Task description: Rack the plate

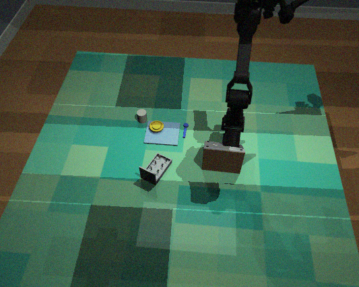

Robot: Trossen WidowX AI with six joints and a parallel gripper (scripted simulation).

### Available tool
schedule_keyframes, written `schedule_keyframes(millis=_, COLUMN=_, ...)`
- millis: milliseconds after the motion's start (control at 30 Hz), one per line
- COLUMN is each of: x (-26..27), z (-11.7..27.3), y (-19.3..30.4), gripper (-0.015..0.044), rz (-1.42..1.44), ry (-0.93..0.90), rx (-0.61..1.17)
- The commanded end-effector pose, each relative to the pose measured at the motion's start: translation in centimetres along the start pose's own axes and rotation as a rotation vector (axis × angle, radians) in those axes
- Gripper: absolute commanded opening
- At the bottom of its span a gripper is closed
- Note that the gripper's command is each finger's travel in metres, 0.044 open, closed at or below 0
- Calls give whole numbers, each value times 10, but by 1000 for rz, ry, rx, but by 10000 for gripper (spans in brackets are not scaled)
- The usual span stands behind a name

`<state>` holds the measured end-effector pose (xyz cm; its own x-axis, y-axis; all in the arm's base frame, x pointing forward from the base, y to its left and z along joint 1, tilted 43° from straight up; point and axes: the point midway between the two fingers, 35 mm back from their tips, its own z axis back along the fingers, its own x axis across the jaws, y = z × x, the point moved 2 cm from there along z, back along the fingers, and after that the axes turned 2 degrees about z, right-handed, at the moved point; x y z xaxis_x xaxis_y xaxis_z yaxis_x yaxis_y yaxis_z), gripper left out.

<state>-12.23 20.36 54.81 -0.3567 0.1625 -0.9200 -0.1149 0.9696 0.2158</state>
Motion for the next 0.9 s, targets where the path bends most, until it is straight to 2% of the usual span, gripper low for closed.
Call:
schedule_keyframes(millis=0, x=-1, z=-1, y=-1, gripper=400, rz=-2, ry=3, rx=-4)
schedule_keyframes(millis=300, x=-26, z=-35, y=-73, gripper=400, rz=-93, ry=67, rx=-211)
schedule_keyframes(millis=500, x=-46, z=-47, y=-141, gripper=400, rz=-148, ry=81, rx=-397)
schedule_keyframes(millis=867, x=-77, z=-24, y=-273, gripper=400, rz=-244, ry=56, rx=-758)
